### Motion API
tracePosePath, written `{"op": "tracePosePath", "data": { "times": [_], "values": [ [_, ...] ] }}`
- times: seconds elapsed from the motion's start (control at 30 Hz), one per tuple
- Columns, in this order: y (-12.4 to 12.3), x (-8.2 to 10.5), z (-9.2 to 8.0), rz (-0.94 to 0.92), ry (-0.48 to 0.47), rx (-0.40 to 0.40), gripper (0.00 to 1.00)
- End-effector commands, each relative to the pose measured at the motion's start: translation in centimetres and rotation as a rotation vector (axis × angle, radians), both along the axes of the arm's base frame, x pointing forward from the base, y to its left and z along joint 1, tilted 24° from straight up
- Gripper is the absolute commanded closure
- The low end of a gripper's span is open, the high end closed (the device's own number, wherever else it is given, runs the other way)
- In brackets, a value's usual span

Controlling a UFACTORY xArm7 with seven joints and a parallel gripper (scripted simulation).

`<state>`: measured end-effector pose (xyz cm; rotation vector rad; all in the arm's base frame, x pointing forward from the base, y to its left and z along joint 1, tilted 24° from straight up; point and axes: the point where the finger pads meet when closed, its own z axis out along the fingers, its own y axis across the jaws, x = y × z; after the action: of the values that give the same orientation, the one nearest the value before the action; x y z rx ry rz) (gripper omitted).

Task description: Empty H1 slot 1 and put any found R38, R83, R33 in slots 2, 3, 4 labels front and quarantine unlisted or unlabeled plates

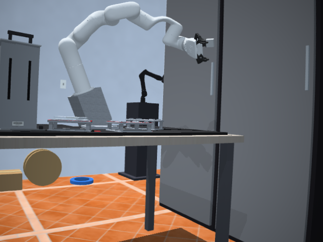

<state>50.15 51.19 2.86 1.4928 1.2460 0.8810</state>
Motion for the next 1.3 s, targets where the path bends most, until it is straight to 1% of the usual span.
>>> {"op": "tracePosePath", "data": {
  "times": [0.0,0.5,0.57,0.87,1.07,1.13,1.23,1.27],
  "values": [
    [-0.9,0.7,0.8,-0.117,0.052,0.058,0.0],
    [-4.9,3.1,2.7,-0.507,0.257,0.295,0.0],
    [-4.9,3.1,2.7,-0.507,0.257,0.295,0.0],
    [-7.3,4.6,3.8,-0.741,0.379,0.437,0.0],
    [-9.7,4.8,4.5,-0.893,0.46,0.533,0.0],
    [-9.7,4.8,4.5,-0.893,0.46,0.533,0.0],
    [-11.0,4.8,4.8,-0.97,0.501,0.582,0.0],
    [-10.0,6.1,4.8,-1.003,0.516,0.59,0.0]
  ]
}}
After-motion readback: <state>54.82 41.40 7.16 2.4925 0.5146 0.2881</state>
